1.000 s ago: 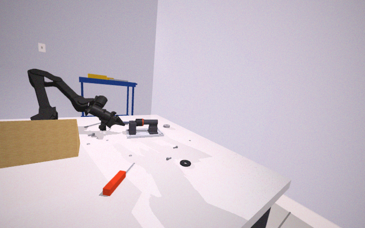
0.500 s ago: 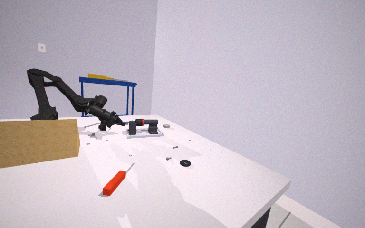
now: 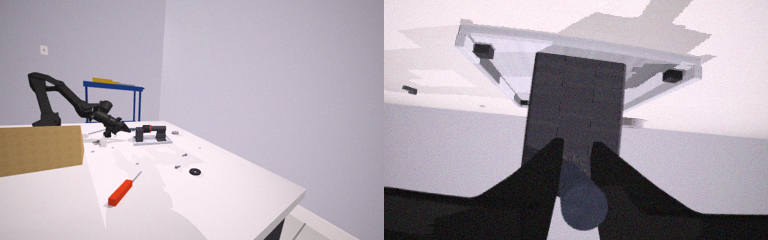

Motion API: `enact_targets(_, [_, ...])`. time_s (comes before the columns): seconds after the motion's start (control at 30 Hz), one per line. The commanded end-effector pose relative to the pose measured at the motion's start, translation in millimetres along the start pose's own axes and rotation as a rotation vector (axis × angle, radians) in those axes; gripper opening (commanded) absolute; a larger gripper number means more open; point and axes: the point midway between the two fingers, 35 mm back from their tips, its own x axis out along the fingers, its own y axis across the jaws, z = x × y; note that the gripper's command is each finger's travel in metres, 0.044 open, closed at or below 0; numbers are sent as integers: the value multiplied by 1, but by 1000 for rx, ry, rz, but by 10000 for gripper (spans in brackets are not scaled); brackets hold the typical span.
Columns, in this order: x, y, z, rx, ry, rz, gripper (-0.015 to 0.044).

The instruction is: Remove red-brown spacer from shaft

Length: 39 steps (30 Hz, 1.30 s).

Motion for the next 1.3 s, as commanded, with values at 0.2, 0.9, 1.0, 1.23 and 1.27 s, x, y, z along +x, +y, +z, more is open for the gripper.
enact_targets(0.2, [-1, -1, 0, 3, 0, -2, 0])
enact_targets(0.9, [-3, -1, 1, 3, 0, -2, 0])
enact_targets(1.0, [-3, -1, 1, 3, 0, -2, 0])
enact_targets(1.23, [-4, -1, 2, 3, 0, -2, 0])
enact_targets(1.27, [-4, -1, 2, 3, 0, -2, 0])
